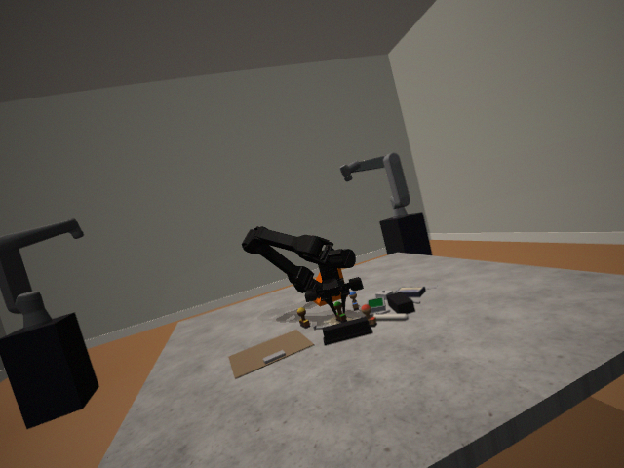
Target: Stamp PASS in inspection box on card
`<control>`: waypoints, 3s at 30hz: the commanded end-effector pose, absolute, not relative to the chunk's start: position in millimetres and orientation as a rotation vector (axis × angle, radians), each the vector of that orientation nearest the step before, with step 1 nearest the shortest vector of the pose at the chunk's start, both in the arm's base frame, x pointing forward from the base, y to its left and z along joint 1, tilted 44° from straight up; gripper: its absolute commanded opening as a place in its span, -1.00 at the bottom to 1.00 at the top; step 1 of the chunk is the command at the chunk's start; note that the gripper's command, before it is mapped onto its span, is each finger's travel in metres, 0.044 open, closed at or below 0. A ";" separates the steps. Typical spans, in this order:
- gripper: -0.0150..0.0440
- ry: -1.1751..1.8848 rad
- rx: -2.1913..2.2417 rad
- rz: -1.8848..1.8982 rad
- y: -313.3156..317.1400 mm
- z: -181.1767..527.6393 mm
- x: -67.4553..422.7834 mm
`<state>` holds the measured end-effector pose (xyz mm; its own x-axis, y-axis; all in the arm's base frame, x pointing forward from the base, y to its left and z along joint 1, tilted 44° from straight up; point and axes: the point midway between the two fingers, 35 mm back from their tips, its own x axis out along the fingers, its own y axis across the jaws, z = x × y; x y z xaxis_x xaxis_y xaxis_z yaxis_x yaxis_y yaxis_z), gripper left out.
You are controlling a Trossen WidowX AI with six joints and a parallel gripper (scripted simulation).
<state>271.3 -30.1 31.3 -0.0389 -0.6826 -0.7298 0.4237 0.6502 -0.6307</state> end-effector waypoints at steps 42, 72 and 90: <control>-0.49 1.336 -0.245 -0.903 -7.0 55.4 275.1; -0.49 1.336 -0.241 -0.901 4.2 96.4 293.0; -0.49 1.329 -0.243 -0.910 -42.0 136.9 330.8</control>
<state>328.4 -40.3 133.6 -0.0392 -0.6827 -0.7296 0.4376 0.6447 -0.6268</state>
